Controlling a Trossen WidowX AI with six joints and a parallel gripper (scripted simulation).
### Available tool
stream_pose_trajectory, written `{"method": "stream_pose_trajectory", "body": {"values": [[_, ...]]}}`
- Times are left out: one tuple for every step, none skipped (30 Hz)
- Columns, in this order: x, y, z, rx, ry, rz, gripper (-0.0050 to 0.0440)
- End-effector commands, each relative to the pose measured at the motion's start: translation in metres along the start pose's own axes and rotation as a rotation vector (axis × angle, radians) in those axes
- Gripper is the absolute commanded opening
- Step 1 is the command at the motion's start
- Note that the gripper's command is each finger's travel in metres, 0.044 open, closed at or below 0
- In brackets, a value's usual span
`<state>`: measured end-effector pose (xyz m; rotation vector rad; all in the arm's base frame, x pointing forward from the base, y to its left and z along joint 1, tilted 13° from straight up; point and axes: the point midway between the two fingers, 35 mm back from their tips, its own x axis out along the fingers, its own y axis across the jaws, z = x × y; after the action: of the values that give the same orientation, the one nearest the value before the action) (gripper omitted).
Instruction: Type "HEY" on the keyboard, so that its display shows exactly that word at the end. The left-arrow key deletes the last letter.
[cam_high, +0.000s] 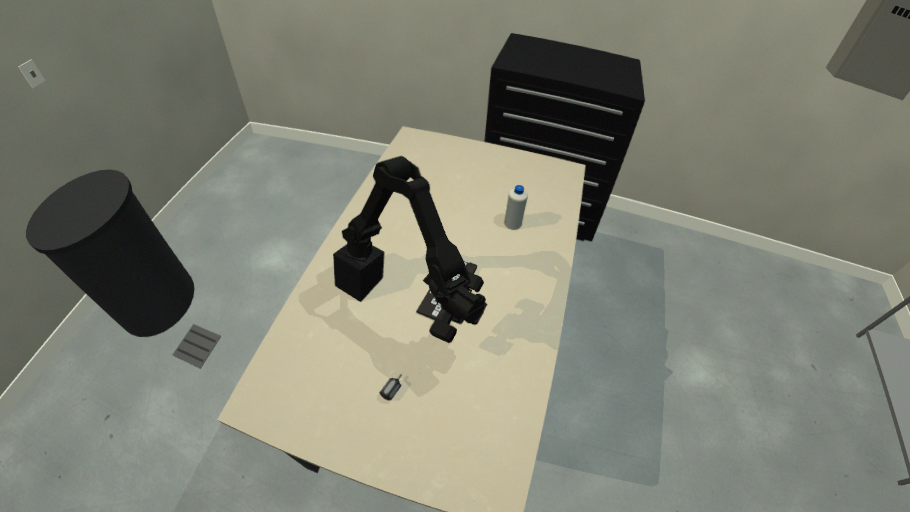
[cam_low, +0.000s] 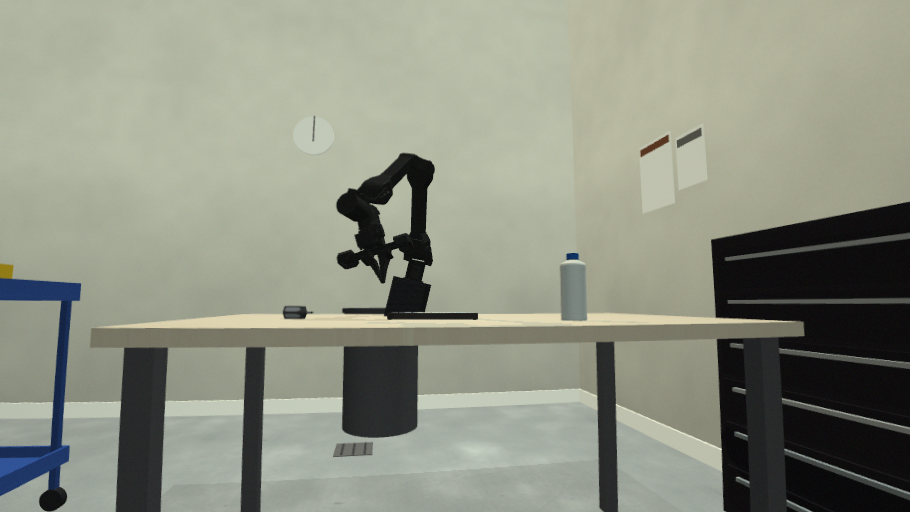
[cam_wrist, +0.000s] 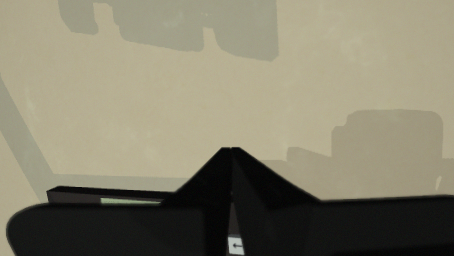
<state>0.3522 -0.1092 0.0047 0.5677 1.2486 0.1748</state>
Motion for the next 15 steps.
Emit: {"method": "stream_pose_trajectory", "body": {"values": [[0.020, 0.063, -0.015, -0.022, 0.057, -0.060, -0.0050], [0.025, 0.074, -0.023, -0.023, 0.076, -0.076, -0.0050], [0.030, 0.085, -0.030, -0.028, 0.094, -0.089, -0.0050], [0.035, 0.096, -0.039, -0.034, 0.111, -0.103, -0.0050], [0.040, 0.107, -0.047, -0.039, 0.127, -0.118, -0.0050], [0.044, 0.116, -0.056, -0.045, 0.141, -0.134, -0.0050], [0.048, 0.126, -0.066, -0.051, 0.153, -0.150, -0.0050], [0.052, 0.134, -0.075, -0.057, 0.164, -0.165, -0.0050], [0.055, 0.142, -0.084, -0.064, 0.173, -0.181, -0.0050], [0.057, 0.150, -0.094, -0.071, 0.181, -0.196, -0.0050], [0.057, 0.150, -0.094, -0.071, 0.181, -0.196, -0.0050], [0.057, 0.150, -0.094, -0.071, 0.181, -0.196, -0.0050], [0.060, 0.158, -0.105, -0.084, 0.190, -0.211, -0.0050], [0.063, 0.166, -0.116, -0.092, 0.196, -0.227, -0.0050], [0.065, 0.171, -0.125, -0.100, 0.200, -0.241, -0.0050]]}}
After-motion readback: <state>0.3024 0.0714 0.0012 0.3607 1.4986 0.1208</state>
